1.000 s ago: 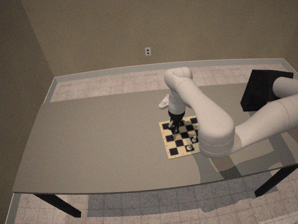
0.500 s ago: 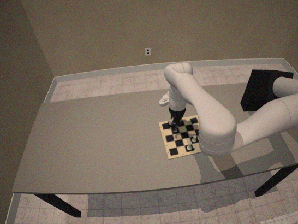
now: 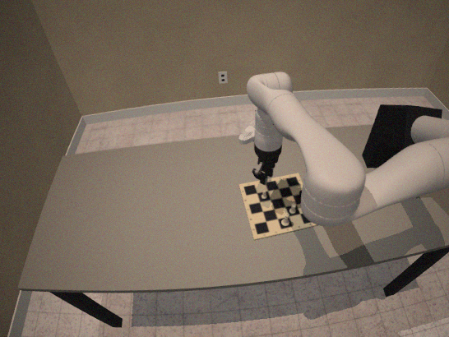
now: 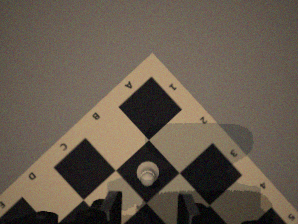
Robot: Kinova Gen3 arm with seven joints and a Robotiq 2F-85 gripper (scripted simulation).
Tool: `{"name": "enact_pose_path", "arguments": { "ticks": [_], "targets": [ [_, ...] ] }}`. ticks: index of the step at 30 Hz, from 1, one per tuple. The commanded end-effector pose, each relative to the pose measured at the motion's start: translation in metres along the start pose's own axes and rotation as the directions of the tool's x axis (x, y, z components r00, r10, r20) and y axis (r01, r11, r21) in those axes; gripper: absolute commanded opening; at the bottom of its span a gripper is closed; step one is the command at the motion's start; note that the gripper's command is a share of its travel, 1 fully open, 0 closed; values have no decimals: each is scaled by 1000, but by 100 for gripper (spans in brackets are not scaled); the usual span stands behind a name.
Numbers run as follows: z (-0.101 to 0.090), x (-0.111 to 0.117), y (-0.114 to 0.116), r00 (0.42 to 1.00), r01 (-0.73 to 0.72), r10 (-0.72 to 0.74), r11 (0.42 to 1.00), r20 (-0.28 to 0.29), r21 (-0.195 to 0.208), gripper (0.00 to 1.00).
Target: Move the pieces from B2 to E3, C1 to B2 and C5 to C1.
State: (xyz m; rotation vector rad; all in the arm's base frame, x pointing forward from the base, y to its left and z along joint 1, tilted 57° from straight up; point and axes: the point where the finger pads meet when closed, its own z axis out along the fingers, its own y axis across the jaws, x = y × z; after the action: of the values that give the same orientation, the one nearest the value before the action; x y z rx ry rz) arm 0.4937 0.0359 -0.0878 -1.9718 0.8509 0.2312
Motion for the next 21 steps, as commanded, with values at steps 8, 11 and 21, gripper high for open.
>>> {"name": "enact_pose_path", "arguments": {
  "ticks": [8,11,21],
  "targets": [
    [-9,3,-2,1000,0,0,1000,-10,6,100],
    [-9,3,-2,1000,0,0,1000,-10,6,100],
    [-9,3,-2,1000,0,0,1000,-10,6,100]
  ]
}}
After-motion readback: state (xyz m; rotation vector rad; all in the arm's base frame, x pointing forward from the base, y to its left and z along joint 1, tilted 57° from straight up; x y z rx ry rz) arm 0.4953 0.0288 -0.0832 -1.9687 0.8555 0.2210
